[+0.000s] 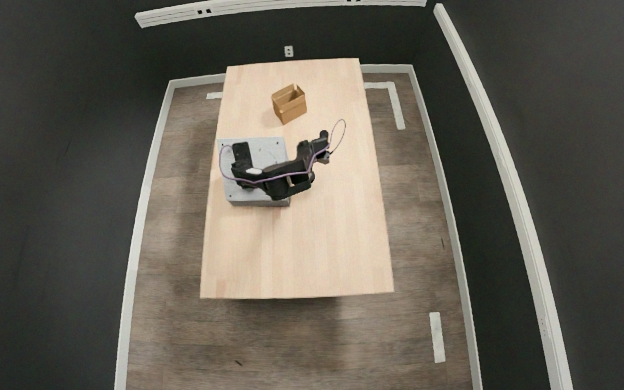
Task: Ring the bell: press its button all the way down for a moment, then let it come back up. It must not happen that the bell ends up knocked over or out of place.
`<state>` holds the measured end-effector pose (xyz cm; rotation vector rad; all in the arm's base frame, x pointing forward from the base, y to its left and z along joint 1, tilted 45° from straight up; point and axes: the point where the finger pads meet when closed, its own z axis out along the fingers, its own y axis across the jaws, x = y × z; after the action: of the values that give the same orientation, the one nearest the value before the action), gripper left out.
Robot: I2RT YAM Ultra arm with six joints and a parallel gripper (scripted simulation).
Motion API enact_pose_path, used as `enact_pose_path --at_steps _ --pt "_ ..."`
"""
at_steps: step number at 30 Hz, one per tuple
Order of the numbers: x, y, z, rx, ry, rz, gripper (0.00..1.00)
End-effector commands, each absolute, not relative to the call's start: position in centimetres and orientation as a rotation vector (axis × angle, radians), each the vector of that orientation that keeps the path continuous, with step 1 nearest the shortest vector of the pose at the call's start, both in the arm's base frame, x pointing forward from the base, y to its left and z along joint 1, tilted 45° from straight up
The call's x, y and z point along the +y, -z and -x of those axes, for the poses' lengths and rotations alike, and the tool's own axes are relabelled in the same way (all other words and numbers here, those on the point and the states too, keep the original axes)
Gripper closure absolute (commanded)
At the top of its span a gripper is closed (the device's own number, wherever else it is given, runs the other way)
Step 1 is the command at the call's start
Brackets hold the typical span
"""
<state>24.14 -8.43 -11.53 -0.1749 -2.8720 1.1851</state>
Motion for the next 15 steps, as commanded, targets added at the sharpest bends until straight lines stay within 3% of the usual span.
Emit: enact_pose_path --at_steps 1,15 --pt "-8.35 11.76 -23.63 -2.858 -1.206 0.128 1.0" --pt "-9.01 12.25 -23.58 -2.857 -1.204 0.139 1.0"
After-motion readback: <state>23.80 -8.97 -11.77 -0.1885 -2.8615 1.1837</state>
